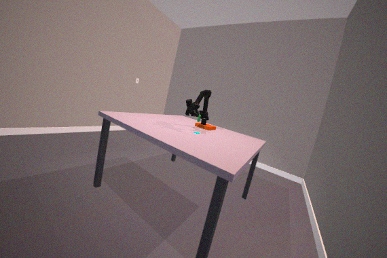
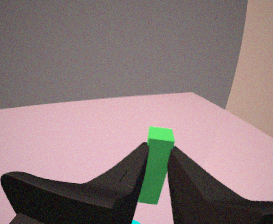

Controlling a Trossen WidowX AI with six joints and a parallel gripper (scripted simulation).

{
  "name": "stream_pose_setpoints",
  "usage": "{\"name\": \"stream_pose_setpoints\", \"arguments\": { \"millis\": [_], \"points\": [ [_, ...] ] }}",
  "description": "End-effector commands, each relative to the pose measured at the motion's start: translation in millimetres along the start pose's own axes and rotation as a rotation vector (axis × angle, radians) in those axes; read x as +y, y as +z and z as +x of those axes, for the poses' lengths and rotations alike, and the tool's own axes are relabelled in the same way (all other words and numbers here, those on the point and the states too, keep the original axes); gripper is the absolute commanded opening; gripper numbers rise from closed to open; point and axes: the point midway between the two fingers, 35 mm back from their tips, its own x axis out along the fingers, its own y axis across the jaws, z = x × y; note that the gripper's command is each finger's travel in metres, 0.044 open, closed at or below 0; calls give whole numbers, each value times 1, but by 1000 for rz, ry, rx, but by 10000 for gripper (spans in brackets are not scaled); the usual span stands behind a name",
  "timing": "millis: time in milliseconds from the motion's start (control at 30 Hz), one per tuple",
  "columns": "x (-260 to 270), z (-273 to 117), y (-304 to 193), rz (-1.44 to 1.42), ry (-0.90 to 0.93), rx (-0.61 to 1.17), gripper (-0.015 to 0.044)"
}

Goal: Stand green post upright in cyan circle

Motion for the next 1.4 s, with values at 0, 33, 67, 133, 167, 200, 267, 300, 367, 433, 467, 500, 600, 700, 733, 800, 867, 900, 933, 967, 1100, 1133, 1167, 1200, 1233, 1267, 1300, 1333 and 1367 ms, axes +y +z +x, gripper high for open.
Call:
{"name": "stream_pose_setpoints", "arguments": {
  "millis": [0,33,67,133,167,200,267,300,367,433,467,500,600,700,733,800,867,900,933,967,1100,1133,1167,1200,1233,1267,1300,1333,1367],
  "points": [
    [4,-4,-1,-3,10,-15,23],
    [5,-5,-1,-6,12,-19,23],
    [6,-5,0,-9,14,-23,23],
    [8,-7,0,-15,19,-30,23],
    [9,-8,0,-18,22,-34,23],
    [10,-8,0,-20,24,-38,23],
    [12,-10,0,-26,29,-45,23],
    [13,-11,0,-29,31,-49,23],
    [15,-13,0,-35,36,-56,23],
    [17,-14,0,-41,41,-63,23],
    [18,-15,0,-43,44,-65,23],
    [19,-15,0,-45,45,-67,23],
    [19,-15,0,-45,45,-68,23],
    [19,-15,0,-45,45,-68,23],
    [19,-15,0,-45,45,-68,23],
    [19,-15,0,-45,45,-68,23],
    [19,-15,0,-45,45,-68,23],
    [19,-15,0,-45,45,-68,23],
    [19,-15,0,-45,45,-68,23],
    [19,-15,0,-45,45,-68,23],
    [18,-15,-2,-45,45,-68,23],
    [18,-14,-4,-45,45,-68,23],
    [17,-14,-7,-45,45,-68,23],
    [17,-13,-10,-45,45,-68,23],
    [16,-13,-13,-45,45,-68,23],
    [15,-12,-16,-45,45,-68,23],
    [15,-11,-19,-45,45,-68,23],
    [14,-11,-22,-45,45,-68,23],
    [14,-10,-25,-45,45,-68,23]
  ]
}}
